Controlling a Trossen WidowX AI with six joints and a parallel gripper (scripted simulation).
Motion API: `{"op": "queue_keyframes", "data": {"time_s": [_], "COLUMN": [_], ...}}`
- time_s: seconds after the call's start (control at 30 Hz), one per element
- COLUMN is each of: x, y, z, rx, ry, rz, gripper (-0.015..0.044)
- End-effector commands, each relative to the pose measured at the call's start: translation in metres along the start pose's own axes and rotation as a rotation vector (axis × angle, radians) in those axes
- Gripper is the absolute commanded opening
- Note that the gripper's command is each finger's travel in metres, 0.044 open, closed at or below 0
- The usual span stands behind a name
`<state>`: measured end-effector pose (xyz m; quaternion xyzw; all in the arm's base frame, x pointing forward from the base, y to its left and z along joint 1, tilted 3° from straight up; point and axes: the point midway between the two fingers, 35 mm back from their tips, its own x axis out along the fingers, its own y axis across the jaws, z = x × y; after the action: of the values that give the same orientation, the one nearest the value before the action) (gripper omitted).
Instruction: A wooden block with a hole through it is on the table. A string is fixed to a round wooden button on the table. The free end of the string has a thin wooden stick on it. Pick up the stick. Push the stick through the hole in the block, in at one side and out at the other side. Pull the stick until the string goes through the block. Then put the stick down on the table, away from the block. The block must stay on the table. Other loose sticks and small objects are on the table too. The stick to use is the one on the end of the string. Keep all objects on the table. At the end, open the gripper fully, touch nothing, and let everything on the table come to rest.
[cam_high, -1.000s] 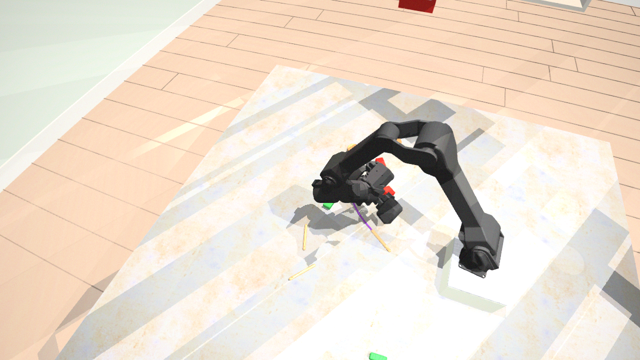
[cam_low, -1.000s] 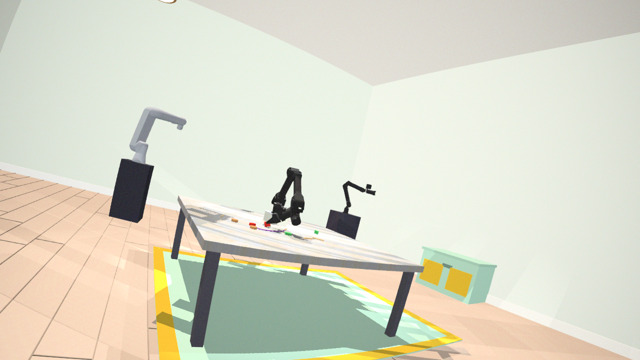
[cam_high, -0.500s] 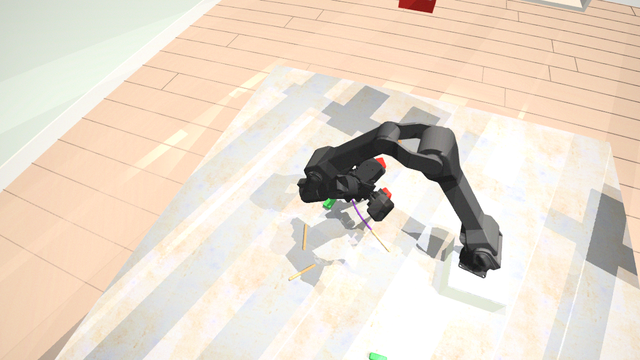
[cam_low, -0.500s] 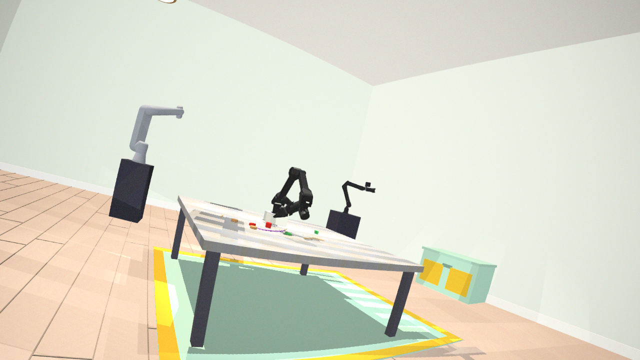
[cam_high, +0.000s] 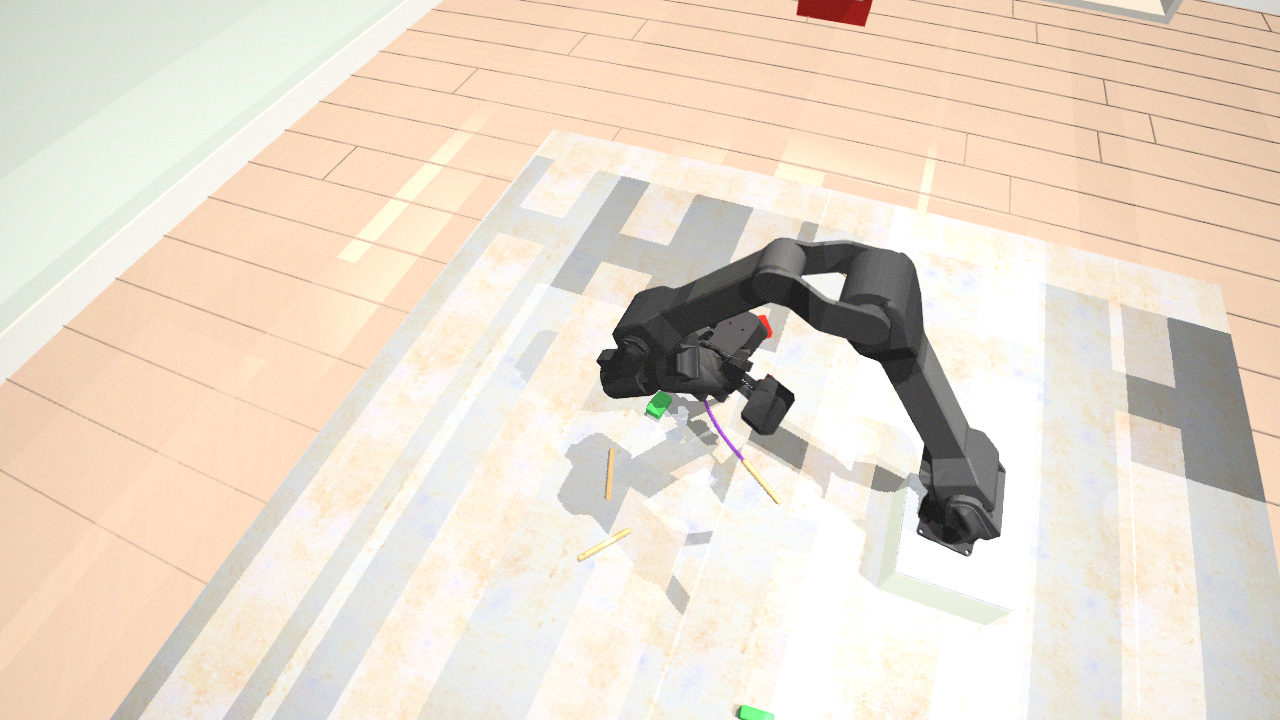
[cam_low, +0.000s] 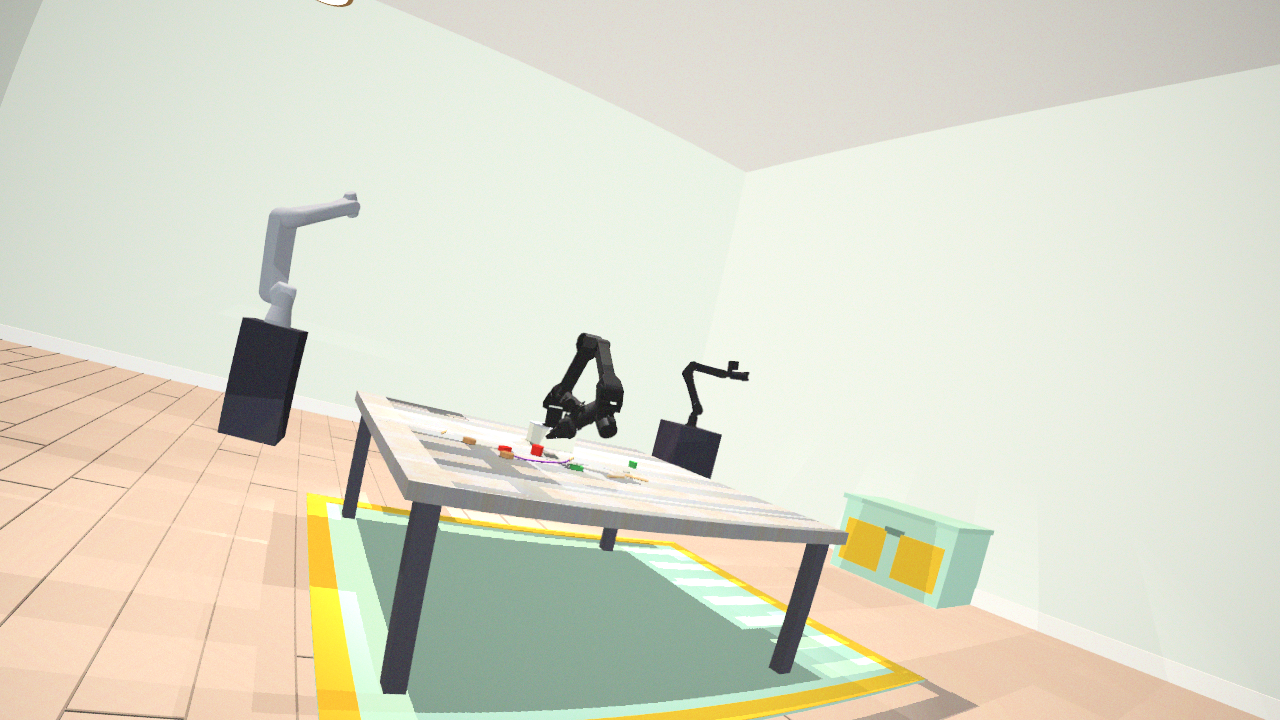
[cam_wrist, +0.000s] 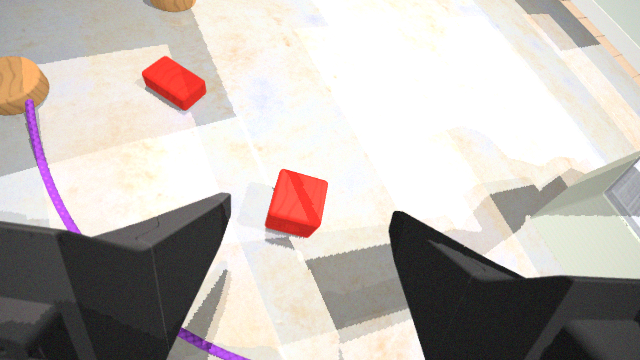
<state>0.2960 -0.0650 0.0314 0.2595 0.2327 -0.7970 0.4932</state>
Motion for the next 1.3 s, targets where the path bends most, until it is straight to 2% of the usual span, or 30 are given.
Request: {"op": "queue_keyframes", "data": {"time_s": [0.0,0.03,0.27,0.47,0.6,0.93,1.27], "x": [0.007,0.009,0.020,0.026,0.029,0.033,0.035], "y": [-0.004,-0.005,-0.008,-0.009,-0.009,-0.008,-0.006], "z": [0.005,0.006,0.010,0.014,0.015,0.020,0.026], "rx": [-0.257,-0.337,-0.894,-1.362,-1.547,-1.998,-2.423], "ry": [0.081,0.105,0.270,0.368,0.393,0.356,0.160], "rz": [-0.020,-0.019,0.061,0.230,0.332,0.623,0.946], "gripper": [0.0421,0.0440,0.0440,0.0440,0.0440,0.0440,0.0440]}}
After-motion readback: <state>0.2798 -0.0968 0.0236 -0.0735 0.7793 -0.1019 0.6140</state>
